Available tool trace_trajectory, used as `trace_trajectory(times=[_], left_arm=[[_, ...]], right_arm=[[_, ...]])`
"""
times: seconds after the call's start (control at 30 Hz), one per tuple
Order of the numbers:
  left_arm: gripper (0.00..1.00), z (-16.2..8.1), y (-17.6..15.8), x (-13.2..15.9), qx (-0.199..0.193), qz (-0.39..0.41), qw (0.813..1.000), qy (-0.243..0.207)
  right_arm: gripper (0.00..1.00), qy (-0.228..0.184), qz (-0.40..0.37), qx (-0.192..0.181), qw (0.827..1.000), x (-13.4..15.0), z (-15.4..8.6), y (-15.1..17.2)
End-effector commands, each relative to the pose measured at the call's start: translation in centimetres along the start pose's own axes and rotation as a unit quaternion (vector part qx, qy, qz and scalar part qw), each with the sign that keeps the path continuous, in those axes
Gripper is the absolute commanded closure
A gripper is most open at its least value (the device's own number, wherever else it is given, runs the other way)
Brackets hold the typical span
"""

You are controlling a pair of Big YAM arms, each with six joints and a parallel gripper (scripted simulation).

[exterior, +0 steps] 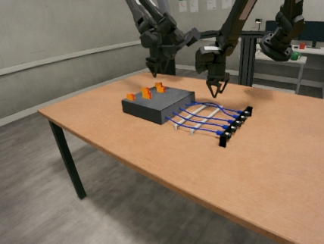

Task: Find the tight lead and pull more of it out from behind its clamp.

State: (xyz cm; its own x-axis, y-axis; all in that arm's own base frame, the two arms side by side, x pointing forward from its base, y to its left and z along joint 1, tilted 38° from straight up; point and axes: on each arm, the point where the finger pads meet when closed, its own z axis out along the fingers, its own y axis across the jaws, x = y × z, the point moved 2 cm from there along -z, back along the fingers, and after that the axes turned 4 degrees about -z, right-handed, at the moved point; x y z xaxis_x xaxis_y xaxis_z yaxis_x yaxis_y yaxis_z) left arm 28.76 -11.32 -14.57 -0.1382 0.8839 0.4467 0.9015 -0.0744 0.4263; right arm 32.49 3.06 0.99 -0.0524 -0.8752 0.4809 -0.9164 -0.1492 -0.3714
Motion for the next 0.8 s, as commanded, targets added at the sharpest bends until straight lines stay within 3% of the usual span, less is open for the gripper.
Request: trace_trajectory(times=[0.0, 0.07, 0.27, 0.33, 0.43, 0.6, 0.77], left_arm=[[0.18, -0.3, 0.2, -0.3, -0.003, -0.016, 1.0, -0.002], [0.0, -1.2, 0.6, -0.8, -0.016, -0.039, 0.999, -0.021], [0.0, -4.1, 1.9, -1.3, -0.048, -0.184, 0.975, -0.112], [0.0, -4.1, 1.9, -1.3, -0.048, -0.184, 0.975, -0.112], [0.0, -5.5, 2.5, -1.5, -0.062, -0.252, 0.953, -0.158], [0.0, -7.8, 3.3, -1.9, -0.084, -0.342, 0.908, -0.228], [0.0, -9.0, 3.5, -2.1, -0.098, -0.392, 0.875, -0.268]], right_arm=[[0.36, -0.005, 0.012, 0.01, 1.0, -0.4, -0.9, -1.0], [0.36, -0.004, 0.026, 0.013, 1.0, -0.5, -1.1, -0.5], [0.36, -0.023, 0.084, 0.057, 0.995, -3.2, -4.6, 0.3], [0.36, -0.023, 0.084, 0.057, 0.995, -3.2, -4.6, 0.3], [0.36, -0.047, 0.133, 0.091, 0.986, -5.1, -7.3, 1.0], [0.36, -0.114, 0.197, 0.156, 0.961, -8.4, -12.9, 3.0], [0.36, -0.2, 0.248, 0.198, 0.927, -10.5, -17.9, 5.7]])
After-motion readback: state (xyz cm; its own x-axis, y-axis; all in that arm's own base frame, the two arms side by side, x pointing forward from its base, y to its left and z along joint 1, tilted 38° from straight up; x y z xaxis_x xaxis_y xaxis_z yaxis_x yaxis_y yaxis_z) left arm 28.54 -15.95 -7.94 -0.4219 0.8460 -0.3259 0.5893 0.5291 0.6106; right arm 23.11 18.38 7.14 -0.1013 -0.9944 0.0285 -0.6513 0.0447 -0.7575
